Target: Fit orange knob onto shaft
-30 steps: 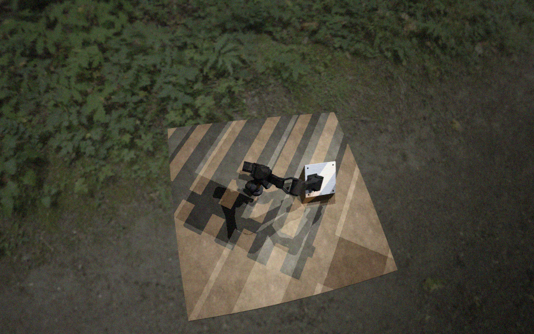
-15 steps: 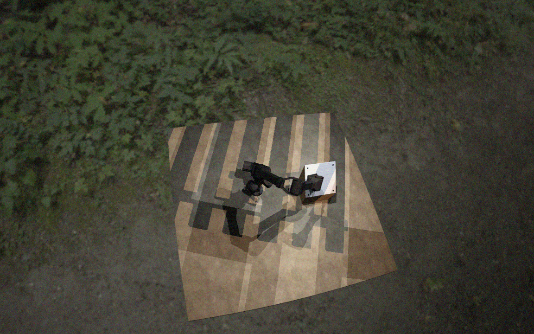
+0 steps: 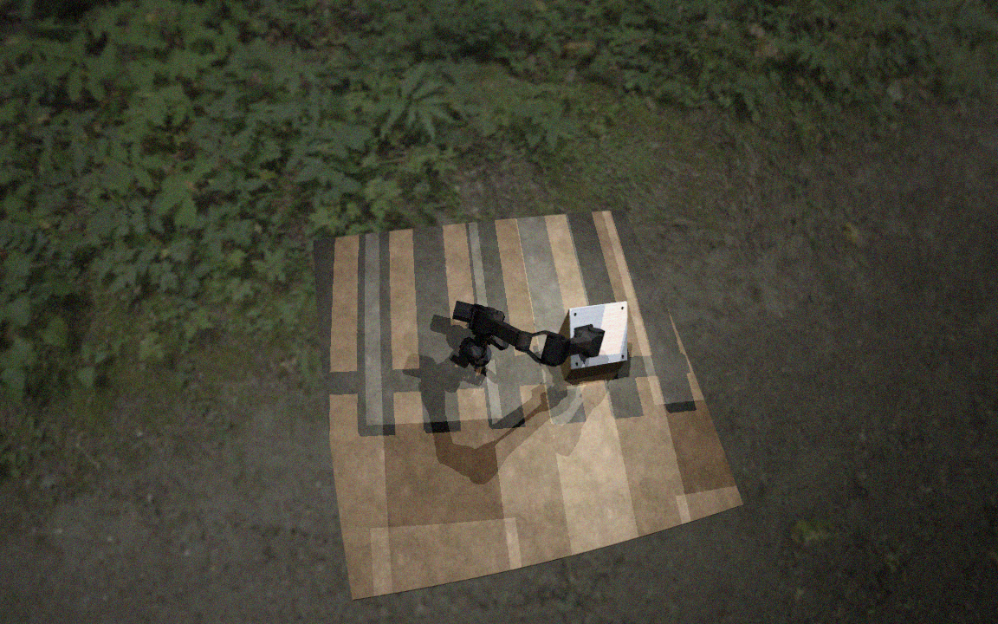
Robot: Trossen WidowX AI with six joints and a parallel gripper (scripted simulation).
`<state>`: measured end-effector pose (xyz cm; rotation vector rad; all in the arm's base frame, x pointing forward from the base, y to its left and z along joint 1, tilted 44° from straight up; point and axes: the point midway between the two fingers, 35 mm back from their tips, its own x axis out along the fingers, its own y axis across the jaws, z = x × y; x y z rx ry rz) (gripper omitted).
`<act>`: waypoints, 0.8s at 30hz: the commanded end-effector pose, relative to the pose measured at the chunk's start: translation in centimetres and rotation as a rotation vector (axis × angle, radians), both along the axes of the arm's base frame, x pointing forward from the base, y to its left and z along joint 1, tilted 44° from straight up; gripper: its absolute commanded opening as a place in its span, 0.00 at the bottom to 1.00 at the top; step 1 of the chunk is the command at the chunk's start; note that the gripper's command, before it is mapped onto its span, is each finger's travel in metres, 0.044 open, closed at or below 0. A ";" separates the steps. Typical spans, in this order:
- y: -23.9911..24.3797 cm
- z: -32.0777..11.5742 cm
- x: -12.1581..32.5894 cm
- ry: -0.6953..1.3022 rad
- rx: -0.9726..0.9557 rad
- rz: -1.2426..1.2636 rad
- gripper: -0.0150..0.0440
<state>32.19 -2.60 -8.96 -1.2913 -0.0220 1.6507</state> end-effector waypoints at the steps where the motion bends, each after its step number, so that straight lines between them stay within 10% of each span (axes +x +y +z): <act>1: -0.1 0.0 -0.1 -0.005 -0.002 0.000 0.25; 24: -0.1 0.3 0.2 0.032 0.002 -0.038 0.25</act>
